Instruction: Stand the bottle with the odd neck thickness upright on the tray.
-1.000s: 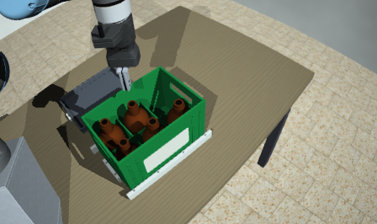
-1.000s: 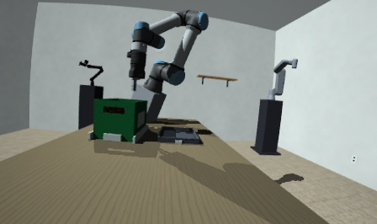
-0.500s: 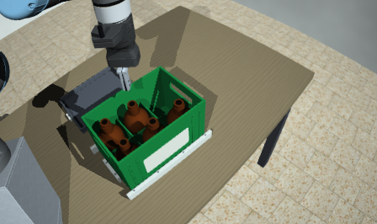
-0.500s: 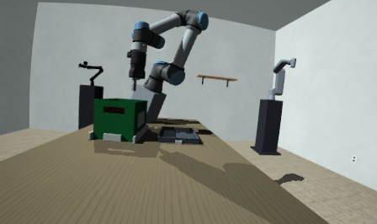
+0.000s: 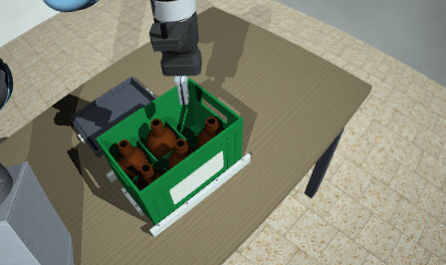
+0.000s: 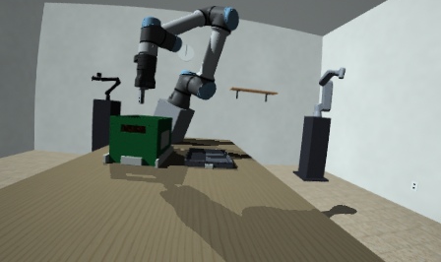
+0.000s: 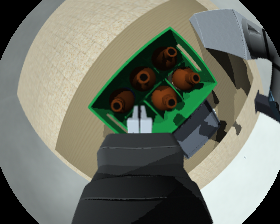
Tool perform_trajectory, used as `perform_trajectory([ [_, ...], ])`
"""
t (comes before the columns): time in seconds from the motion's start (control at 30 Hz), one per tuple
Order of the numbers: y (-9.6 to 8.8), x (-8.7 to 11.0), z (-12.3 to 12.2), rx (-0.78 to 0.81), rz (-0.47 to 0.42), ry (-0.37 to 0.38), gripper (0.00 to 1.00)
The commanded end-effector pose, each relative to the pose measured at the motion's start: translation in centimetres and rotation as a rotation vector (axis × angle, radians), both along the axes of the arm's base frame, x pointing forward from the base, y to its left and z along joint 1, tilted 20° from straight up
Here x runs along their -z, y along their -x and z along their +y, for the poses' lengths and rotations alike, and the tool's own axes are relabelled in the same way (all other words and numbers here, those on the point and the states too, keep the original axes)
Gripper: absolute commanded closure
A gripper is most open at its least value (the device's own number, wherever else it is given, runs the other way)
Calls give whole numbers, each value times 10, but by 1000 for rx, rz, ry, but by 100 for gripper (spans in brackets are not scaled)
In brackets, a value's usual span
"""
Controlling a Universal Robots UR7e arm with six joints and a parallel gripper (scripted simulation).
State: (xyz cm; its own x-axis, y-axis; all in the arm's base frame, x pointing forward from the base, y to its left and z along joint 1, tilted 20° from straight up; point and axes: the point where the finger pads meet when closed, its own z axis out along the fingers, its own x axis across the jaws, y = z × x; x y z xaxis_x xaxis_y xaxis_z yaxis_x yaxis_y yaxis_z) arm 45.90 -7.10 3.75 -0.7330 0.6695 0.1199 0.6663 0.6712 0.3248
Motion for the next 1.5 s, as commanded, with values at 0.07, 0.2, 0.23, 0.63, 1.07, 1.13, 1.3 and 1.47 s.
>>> perform_trajectory([
  [0.07,-36,10,-27,-1,2,-1,100],
  [0.2,-39,11,-30,-1,2,-1,100],
  [0.23,-39,11,-30,-1,2,-1,100],
  [0.63,-39,11,-30,-1,2,-1,0],
  [1.07,-39,11,-30,-1,2,-1,0],
  [1.13,-39,11,-30,-1,2,-1,0],
  [1.3,-39,11,-30,-1,2,-1,0],
  [1.47,-39,11,-30,-1,2,-1,0],
])
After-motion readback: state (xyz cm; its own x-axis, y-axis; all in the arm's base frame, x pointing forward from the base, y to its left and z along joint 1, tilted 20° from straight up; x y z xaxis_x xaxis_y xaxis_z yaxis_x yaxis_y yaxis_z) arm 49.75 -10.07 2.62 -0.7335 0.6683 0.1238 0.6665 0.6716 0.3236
